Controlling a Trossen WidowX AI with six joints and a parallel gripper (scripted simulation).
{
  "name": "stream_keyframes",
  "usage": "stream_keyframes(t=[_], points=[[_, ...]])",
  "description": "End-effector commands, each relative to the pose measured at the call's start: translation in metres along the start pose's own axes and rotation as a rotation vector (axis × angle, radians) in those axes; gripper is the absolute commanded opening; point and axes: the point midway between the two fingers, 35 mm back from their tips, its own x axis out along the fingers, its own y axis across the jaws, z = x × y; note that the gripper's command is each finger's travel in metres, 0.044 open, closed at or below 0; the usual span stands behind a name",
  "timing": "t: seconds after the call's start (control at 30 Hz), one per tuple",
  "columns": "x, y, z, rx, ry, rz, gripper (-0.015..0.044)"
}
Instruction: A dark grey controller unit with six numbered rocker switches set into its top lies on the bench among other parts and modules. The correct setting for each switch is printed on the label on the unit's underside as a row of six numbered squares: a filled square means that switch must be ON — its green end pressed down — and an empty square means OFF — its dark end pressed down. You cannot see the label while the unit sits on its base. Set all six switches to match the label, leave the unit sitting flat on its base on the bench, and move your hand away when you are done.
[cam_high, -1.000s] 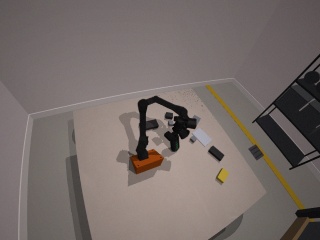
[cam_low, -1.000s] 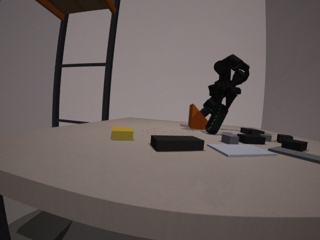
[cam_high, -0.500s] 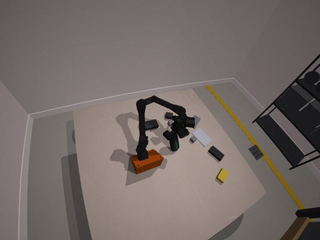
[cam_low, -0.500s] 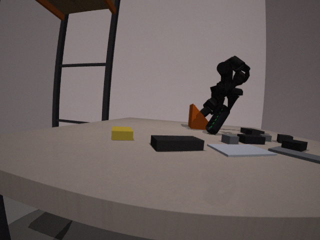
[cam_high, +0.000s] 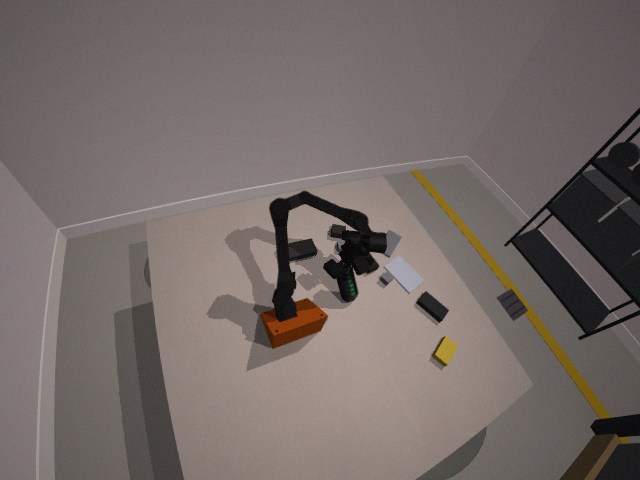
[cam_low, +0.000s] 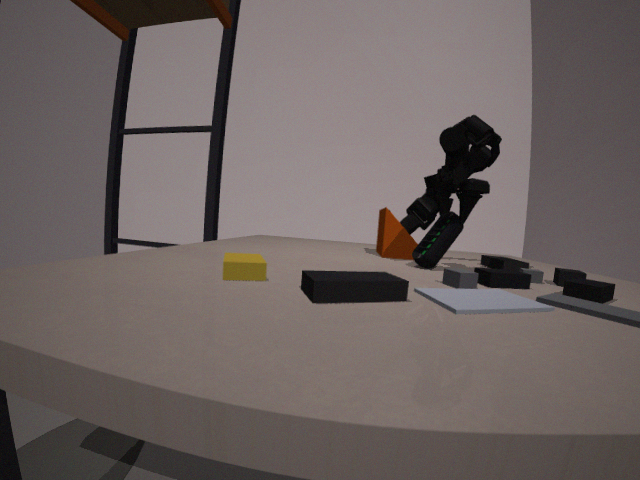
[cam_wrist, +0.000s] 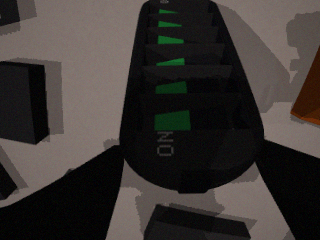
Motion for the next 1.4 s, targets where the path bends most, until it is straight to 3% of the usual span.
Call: stream_keyframes(t=[0.0, 1.37], points=[[0.007, -0.001, -0.002, 0.004, 0.008, -0.011, 0.0338], [0.026, -0.001, -0.027, 0.004, 0.009, -0.010, 0.0338]])
